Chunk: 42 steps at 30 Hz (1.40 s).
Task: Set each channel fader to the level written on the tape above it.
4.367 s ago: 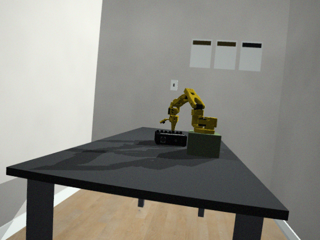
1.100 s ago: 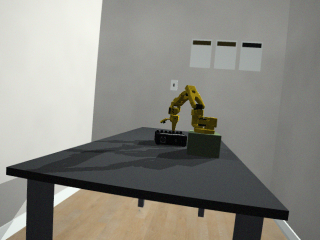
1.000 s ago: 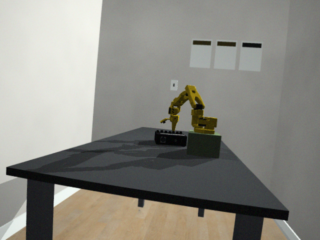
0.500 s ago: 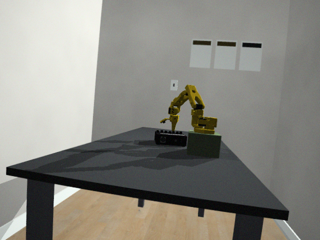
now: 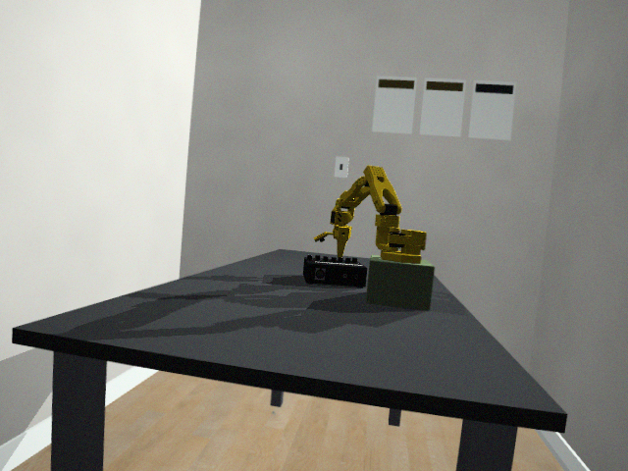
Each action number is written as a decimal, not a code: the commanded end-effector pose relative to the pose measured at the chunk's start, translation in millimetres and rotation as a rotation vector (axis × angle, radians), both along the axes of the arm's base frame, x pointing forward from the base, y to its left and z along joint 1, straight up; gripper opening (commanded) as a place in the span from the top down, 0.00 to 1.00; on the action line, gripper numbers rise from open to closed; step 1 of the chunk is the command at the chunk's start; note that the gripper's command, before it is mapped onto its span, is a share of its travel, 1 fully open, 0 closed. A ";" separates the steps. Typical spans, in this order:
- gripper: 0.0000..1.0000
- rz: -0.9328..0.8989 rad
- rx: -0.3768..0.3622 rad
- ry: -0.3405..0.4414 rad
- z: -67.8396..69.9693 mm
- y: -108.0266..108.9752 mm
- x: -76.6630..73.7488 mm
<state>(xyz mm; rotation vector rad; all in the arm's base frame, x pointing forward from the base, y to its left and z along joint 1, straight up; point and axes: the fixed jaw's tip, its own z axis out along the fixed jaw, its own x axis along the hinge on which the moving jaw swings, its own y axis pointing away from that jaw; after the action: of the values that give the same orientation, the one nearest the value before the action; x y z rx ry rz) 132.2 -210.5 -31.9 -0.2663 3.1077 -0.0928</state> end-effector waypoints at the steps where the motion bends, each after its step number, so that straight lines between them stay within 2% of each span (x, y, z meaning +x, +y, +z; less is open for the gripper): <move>1: 1.00 0.031 0.053 0.024 -8.4 16.0 3.3; 42: 1.00 0.031 0.053 0.024 -10.3 22.4 1.2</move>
<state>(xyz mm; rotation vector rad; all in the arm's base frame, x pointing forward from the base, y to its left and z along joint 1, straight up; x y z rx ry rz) 131.2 -205.9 -31.9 -0.2650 3.1025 -0.1066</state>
